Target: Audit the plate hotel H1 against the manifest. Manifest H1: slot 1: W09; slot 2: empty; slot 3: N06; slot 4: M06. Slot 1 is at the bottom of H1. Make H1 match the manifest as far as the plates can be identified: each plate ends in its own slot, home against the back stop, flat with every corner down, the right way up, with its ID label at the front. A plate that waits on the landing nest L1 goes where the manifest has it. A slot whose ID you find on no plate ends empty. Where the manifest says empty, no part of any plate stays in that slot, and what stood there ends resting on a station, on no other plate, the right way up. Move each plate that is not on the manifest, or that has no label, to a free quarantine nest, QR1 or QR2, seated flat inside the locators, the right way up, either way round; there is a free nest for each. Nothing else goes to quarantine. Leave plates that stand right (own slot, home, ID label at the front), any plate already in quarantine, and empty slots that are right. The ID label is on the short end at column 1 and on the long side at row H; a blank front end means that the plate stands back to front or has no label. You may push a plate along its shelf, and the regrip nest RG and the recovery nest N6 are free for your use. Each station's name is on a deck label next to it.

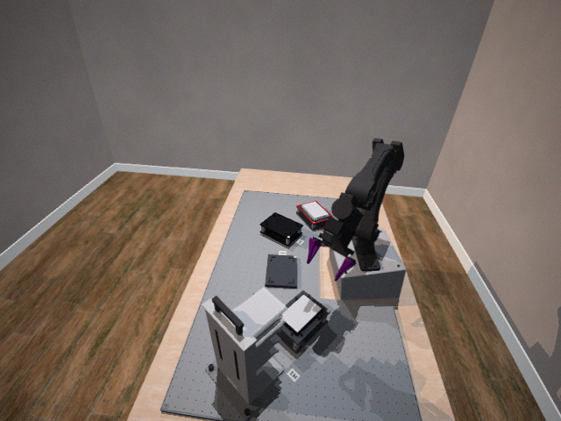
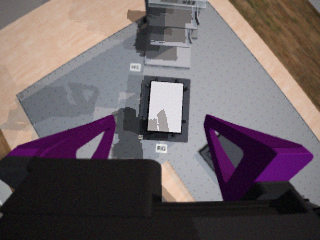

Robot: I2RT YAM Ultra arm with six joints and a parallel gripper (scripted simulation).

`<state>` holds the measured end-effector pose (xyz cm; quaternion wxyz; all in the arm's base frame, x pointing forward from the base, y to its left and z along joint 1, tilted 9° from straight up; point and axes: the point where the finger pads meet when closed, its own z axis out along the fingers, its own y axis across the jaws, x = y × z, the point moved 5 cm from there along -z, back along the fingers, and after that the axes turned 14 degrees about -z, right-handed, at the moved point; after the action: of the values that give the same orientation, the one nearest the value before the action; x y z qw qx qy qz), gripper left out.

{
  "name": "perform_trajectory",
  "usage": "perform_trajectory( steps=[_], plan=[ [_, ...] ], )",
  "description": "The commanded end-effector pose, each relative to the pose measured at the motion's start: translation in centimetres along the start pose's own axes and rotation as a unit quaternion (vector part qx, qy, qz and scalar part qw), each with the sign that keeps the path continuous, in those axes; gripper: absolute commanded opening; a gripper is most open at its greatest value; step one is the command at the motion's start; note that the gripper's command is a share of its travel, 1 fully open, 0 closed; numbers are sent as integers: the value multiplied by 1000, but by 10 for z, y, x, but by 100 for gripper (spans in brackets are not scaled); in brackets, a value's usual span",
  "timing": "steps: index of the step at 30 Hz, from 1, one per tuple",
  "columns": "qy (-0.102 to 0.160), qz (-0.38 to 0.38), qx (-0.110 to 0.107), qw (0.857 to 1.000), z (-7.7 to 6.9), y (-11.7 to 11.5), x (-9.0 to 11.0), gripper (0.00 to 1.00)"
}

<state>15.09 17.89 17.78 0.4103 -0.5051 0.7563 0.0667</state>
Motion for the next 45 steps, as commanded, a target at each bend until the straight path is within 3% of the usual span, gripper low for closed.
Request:
perform_trajectory(
  steps=[1, 16, 21, 33, 35, 45],
  plan=[
    [-7, -15, -1, 1000, -3, -1, -8, 100],
    [39, -165, -75, 983, 10, 34, -40, 100],
    [48, -194, -89, 976, 13, 41, -47, 100],
    [83, -310, -147, 936, 25, 70, -73, 100],
    [83, -310, -147, 936, 25, 70, -73, 100],
    [112, -402, -192, 888, 35, 96, -96, 100]
  ],
)
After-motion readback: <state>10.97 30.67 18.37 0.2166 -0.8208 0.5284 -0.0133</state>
